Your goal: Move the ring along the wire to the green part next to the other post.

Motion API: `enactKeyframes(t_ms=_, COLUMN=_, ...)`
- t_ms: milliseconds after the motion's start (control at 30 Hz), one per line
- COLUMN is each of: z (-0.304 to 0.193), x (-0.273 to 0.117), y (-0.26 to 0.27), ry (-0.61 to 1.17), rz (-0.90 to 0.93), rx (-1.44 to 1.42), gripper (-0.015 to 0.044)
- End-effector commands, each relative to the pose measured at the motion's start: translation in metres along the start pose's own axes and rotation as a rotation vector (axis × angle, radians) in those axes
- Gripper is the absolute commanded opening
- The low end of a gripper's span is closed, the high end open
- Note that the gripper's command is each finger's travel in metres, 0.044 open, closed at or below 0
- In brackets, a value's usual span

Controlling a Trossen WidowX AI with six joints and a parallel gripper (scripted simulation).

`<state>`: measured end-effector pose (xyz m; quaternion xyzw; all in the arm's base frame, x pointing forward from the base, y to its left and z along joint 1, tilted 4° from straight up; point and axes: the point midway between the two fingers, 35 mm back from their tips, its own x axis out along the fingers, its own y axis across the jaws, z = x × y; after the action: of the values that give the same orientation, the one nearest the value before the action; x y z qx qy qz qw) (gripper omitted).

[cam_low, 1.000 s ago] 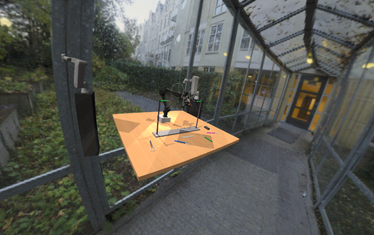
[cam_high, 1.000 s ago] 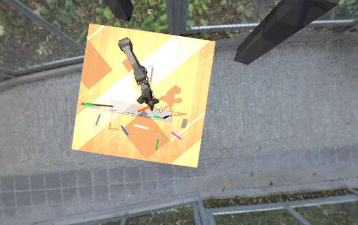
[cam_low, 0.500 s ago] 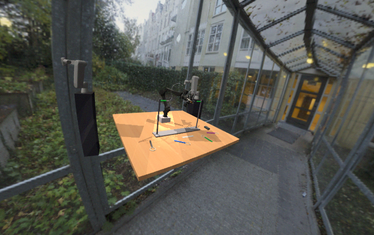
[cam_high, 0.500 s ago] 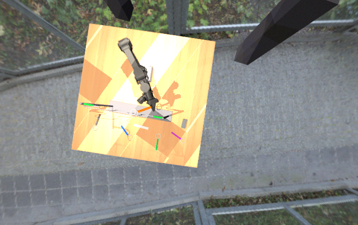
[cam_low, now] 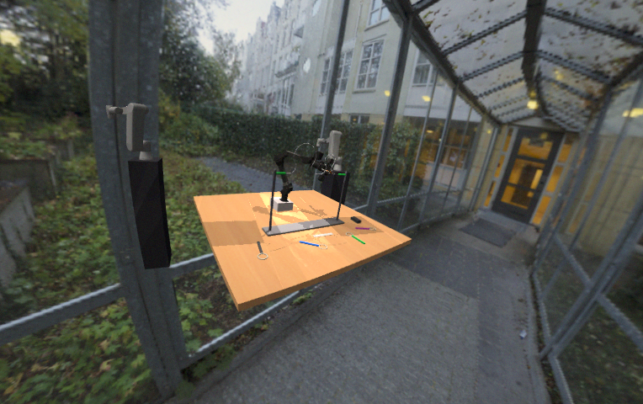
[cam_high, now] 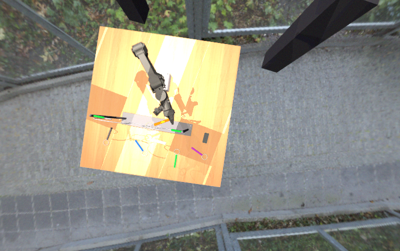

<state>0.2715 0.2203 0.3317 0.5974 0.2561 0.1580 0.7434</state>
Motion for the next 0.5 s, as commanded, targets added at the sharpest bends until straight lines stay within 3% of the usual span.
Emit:
enactKeyframes(t_ms=0, z=0.001, x=-0.002, y=0.013, ry=0.006, rz=0.038, rx=0.044, gripper=-0.0150)
enactKeyframes(t_ms=467, z=0.003, x=-0.006, y=0.033, ry=0.020, rz=0.102, rx=0.159, gripper=-0.0150)
